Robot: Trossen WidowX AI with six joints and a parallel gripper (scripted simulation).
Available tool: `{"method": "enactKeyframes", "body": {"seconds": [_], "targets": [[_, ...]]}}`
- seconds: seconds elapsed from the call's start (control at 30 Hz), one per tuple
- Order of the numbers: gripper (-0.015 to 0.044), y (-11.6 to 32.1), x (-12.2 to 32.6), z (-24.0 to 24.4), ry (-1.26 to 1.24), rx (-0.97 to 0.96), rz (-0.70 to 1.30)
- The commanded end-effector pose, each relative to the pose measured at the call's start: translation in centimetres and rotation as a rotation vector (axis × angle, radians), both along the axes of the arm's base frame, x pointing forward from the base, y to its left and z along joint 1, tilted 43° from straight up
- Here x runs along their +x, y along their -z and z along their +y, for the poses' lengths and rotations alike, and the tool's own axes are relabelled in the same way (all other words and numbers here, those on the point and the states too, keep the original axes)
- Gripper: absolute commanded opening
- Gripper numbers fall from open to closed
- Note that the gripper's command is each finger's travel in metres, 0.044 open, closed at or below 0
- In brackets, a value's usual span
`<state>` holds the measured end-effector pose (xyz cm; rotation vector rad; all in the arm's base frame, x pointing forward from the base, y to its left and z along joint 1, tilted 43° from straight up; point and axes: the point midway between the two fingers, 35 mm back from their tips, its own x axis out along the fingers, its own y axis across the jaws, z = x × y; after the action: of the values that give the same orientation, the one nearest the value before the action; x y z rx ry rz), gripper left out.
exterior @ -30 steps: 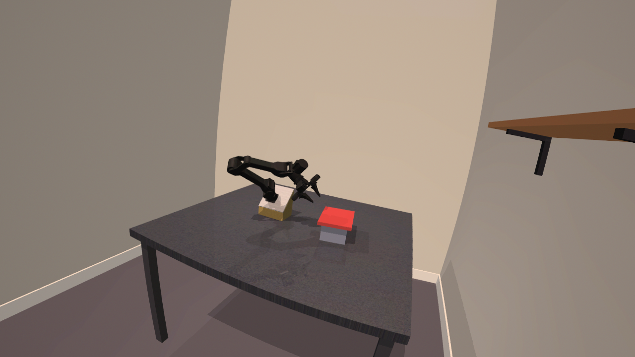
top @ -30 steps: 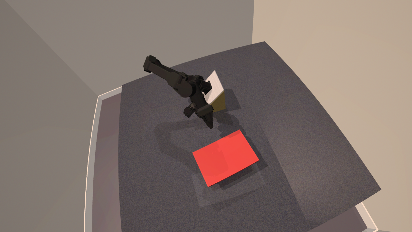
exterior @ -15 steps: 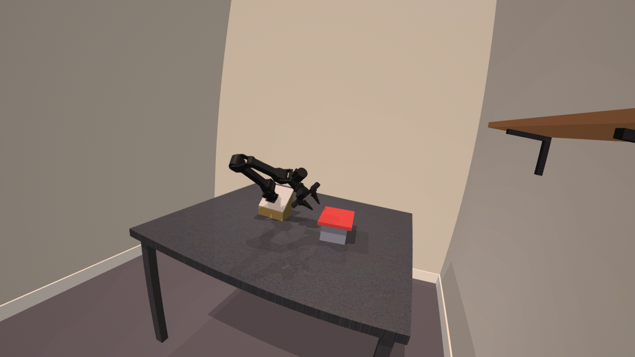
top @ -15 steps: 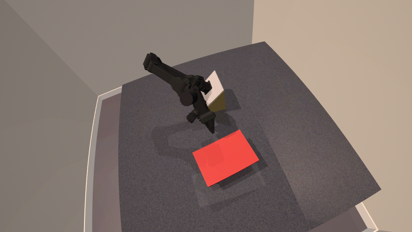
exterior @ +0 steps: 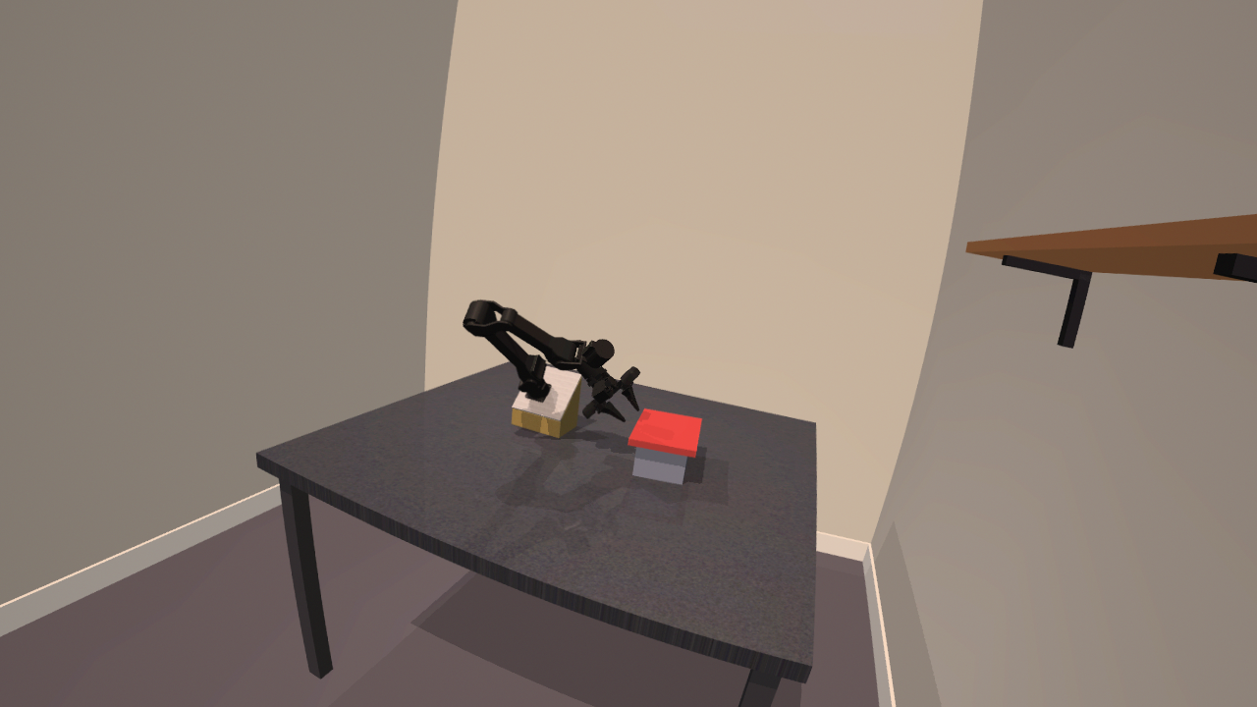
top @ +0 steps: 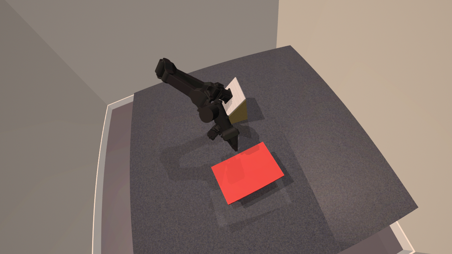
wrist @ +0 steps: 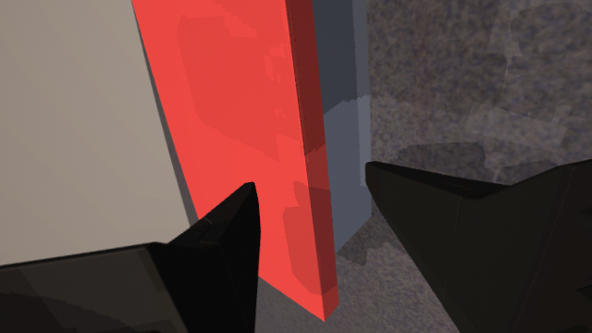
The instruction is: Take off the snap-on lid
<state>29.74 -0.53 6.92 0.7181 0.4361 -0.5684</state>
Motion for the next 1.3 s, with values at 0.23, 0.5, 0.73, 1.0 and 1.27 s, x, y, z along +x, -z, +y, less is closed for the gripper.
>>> {"method": "enactKeyframes", "body": {"seconds": [0.23,0.5,0.73,1.0,1.27], "targets": [[0.0235,1.0,1.4,-0.5,-0.006,0.0,-0.002],[0.0235,1.7,2.2,-1.1,-0.006,-0.001,-0.003],[0.0235,2.2,2.7,-1.4,-0.007,-0.002,-0.005],[0.0143,2.2,2.7,-1.4,-0.007,-0.002,-0.005],[0.007,2.2,2.7,-1.4,-0.007,-0.002,-0.005]]}}
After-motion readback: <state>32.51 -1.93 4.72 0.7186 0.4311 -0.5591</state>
